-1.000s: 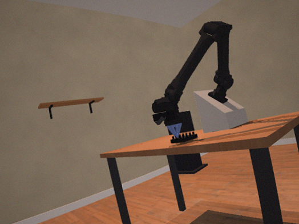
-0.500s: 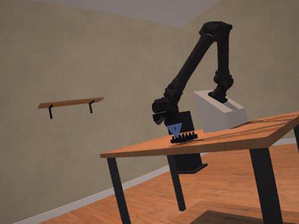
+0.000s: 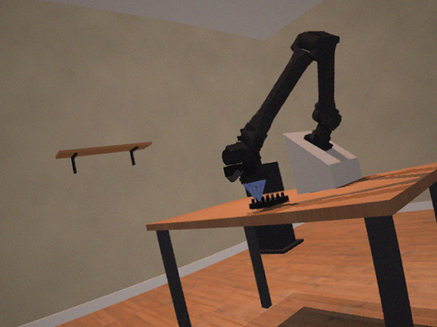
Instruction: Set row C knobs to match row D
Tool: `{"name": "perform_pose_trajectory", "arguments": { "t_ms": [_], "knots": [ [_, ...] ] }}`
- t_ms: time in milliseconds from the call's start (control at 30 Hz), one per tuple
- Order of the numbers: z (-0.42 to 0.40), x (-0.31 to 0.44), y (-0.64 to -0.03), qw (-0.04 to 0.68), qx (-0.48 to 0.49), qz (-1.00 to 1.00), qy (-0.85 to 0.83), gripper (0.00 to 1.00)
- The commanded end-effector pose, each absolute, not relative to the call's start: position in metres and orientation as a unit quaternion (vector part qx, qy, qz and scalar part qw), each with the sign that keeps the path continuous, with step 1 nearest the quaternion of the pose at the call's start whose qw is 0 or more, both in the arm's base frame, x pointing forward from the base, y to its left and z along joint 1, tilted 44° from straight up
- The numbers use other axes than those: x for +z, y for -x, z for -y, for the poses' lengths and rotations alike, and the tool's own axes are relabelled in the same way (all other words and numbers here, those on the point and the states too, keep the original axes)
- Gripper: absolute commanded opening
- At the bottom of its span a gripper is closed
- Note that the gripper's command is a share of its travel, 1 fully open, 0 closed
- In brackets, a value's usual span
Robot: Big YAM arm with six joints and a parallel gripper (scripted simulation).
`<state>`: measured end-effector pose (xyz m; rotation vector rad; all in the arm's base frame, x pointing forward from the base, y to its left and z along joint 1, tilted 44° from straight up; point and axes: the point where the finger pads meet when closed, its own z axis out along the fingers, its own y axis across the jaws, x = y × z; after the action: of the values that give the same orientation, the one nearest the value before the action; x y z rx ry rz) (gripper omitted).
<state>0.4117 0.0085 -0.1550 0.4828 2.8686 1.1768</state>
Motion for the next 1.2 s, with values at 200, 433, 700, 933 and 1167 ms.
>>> {"name": "perform_pose_trajectory", "arguments": {
  "t_ms": [200, 433, 700, 933, 1167],
  "knots": [
    [-0.004, -0.1548, -0.4185, 0.054, 0.372, -0.925, -0.046, 0.09],
    [-0.004, -0.1547, -0.4185, 0.067, 0.37, -0.926, -0.014, 0.09],
    [-0.004, -0.1548, -0.4185, 0.067, 0.37, -0.926, -0.014, 0.09],
    [-0.004, -0.1548, -0.4185, 0.067, 0.37, -0.926, -0.014, 0.2],
    [-0.004, -0.1548, -0.4185, 0.067, 0.37, -0.926, -0.014, 0.2]
  ]
}}
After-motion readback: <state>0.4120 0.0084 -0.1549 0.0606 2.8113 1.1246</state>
